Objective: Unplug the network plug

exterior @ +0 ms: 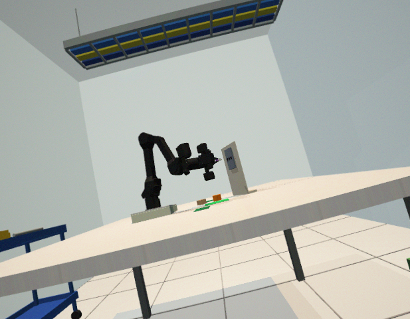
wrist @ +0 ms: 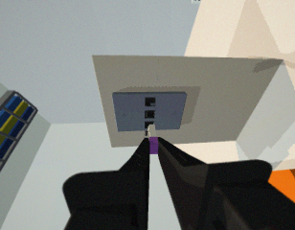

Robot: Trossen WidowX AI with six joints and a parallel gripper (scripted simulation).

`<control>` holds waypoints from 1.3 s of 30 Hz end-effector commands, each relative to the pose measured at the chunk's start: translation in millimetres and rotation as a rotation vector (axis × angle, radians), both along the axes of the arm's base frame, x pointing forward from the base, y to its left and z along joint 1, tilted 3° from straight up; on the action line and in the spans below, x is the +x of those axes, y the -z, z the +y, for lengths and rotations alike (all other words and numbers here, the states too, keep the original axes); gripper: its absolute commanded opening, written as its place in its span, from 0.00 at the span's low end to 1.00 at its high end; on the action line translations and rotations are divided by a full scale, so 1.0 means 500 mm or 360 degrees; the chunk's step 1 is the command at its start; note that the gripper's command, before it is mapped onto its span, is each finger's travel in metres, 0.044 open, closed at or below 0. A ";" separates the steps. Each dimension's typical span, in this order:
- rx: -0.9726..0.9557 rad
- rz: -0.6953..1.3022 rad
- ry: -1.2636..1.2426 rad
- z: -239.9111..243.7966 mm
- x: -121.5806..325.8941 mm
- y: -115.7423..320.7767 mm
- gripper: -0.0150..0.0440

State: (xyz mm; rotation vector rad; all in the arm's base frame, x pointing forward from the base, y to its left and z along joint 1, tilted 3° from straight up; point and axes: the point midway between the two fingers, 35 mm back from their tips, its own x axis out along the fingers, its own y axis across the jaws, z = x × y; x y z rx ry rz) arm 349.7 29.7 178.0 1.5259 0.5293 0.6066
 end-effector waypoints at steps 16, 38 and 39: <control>0.0004 0.0005 -0.0010 -0.002 -0.033 -0.081 0.25; 0.0075 0.0409 0.0297 -0.016 0.004 -0.030 0.25; 0.0074 0.0441 0.0320 -0.017 0.006 -0.023 0.25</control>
